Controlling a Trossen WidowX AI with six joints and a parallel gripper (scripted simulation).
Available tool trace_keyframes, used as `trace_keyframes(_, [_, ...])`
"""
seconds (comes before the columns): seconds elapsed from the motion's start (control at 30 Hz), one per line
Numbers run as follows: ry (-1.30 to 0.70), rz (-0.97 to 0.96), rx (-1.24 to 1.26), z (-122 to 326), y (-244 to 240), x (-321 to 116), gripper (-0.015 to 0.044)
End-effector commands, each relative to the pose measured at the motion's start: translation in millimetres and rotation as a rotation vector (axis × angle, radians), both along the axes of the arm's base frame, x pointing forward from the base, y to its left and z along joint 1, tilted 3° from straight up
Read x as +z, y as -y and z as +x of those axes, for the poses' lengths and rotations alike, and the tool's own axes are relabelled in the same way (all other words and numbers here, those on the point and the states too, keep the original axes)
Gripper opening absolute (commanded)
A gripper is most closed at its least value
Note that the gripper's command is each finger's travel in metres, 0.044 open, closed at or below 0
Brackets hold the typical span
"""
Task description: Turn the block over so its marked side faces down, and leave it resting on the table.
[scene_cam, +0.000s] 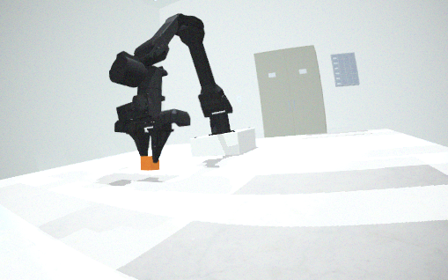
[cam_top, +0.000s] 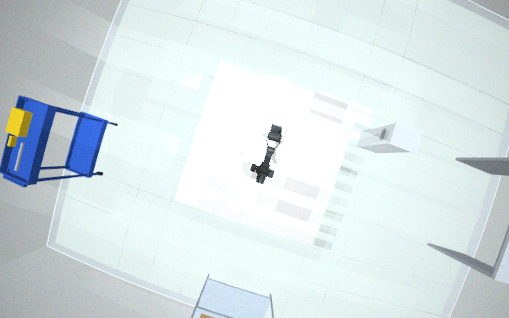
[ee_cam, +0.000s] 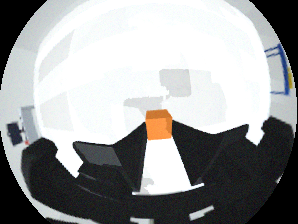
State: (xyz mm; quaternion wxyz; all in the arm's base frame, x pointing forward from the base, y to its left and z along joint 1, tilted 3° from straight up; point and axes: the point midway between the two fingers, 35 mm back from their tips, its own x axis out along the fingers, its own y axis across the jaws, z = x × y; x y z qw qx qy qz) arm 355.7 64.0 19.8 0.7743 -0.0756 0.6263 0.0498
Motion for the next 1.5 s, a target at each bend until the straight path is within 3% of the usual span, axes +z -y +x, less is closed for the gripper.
trace_keyframes(0.0, [0.072, 0.014, 0.010, 0, 0, 1, 0.0000])
trace_keyframes(0.6, [0.347, 0.061, 0.025, -7, 1, 1, 0.0000])
trace_keyframes(0.83, [0.360, 0.063, 0.026, -7, 1, 1, 0.0000])
trace_keyframes(1.47, [0.611, 0.112, 0.039, 7, -1, -31, 0.0000])
